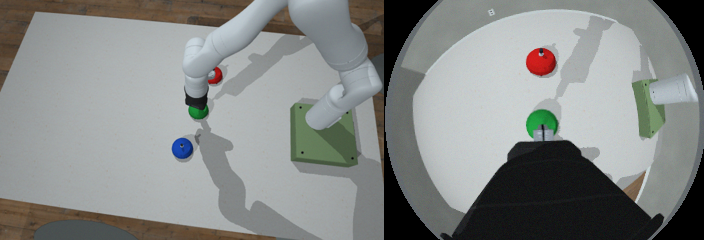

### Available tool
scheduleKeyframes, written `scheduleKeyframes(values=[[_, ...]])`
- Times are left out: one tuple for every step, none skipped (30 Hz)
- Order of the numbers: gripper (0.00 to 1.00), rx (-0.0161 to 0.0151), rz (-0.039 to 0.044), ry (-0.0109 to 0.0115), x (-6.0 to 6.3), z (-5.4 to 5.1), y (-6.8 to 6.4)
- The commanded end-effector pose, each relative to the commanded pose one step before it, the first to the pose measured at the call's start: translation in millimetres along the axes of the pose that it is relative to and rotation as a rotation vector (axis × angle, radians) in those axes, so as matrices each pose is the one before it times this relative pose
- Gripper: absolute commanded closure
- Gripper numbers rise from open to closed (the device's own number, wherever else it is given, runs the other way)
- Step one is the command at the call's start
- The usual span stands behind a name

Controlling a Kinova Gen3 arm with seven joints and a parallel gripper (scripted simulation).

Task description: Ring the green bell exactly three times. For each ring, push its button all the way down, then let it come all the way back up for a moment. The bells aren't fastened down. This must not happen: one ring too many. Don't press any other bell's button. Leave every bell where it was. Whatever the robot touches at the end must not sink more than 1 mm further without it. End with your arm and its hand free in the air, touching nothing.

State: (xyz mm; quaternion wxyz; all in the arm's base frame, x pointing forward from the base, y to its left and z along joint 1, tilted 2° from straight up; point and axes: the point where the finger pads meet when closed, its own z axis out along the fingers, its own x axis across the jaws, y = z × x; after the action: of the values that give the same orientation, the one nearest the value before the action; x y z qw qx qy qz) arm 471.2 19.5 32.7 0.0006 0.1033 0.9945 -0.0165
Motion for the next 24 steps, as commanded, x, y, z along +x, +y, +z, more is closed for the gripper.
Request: scheduleKeyframes(values=[[0.83, 0.00104, -0.00014, 0.00001, -0.86, -1.63, -1.23], [0.83, -0.00002, 0.00002, -0.00018, -0.03, 0.08, -0.12], [0.83, -0.00002, 0.00002, -0.00024, -0.04, 0.11, -0.17], [0.83, -0.00003, 0.00003, -0.00030, -0.05, 0.13, -0.21], [0.83, -0.00003, 0.00003, -0.00033, -0.06, 0.15, -0.23], [0.83, 0.00000, 0.00000, 0.00000, 0.00, 0.00, 0.00], [0.83, 0.00000, 0.00000, 0.00000, 0.00, 0.00, 0.00], [0.83, -0.00003, 0.00003, -0.00034, -0.06, 0.15, -0.24], [0.83, -0.00003, 0.00003, -0.00033, -0.06, 0.14, -0.23], [0.83, -0.00003, 0.00003, -0.00030, -0.05, 0.13, -0.21], [0.83, -0.00002, 0.00002, -0.00024, -0.04, 0.11, -0.17], [0.83, -0.00002, 0.00002, -0.00018, -0.03, 0.08, -0.12], [0.83, -0.00001, 0.00001, -0.00011, -0.02, 0.05, -0.07], [0.83, 0.00000, 0.00000, -0.00005, -0.01, 0.02, -0.03], [0.83, 0.00000, 0.00000, -0.00001, 0.00, 0.00, -0.01], [0.83, 0.00000, 0.00000, 0.00000, 0.00, 0.00, 0.00], [0.83, 0.00000, 0.00000, 0.00000, 0.00, 0.00, 0.00], [0.83, 0.00000, 0.00000, 0.00000, 0.00, 0.00, 0.00], [0.83, 0.00000, 0.00000, 0.00000, 0.00, 0.00, 0.00], [0.83, 0.00000, 0.00000, 0.00000, 0.00, 0.00, 0.00], [0.83, 0.00000, 0.00000, 0.00000, 0.00, 0.00, 0.00], [0.83, 0.00000, 0.00000, 0.00000, 0.00, 0.00, 0.00], [0.83, 0.00000, 0.00000, 0.00000, 0.00, 0.00, 0.00], [0.83, 0.00000, 0.00000, 0.00000, 0.00, 0.00, 0.00]])
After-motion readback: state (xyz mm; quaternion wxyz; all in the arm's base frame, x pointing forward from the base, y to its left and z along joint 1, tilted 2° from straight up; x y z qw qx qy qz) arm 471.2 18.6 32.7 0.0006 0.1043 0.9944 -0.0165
